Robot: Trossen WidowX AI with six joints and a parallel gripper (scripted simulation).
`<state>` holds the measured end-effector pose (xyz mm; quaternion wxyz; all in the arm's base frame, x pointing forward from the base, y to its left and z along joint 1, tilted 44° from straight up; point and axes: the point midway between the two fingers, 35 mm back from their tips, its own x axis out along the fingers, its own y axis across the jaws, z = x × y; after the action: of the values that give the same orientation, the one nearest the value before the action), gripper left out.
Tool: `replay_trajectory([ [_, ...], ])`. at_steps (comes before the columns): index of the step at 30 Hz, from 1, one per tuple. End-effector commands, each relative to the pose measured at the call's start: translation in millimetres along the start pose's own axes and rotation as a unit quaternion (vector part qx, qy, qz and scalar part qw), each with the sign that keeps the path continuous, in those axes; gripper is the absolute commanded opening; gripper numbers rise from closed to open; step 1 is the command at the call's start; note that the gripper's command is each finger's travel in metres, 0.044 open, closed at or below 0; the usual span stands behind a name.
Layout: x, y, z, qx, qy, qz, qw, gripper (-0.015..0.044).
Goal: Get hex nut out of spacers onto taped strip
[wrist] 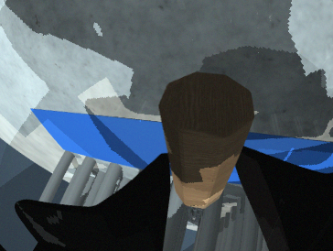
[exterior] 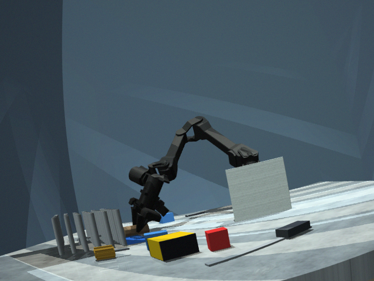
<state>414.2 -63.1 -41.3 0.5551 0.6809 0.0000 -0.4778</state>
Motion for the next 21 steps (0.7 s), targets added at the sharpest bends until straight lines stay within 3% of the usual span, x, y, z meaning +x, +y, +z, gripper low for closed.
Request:
replay_trajectory([
  [1, 1, -1, 0, -0.003, 0.001, 0.0, 1.0, 0.0],
  [21, -5, 0, 11, -0.003, 0.0, 0.0, 1.0, 0.0],
])
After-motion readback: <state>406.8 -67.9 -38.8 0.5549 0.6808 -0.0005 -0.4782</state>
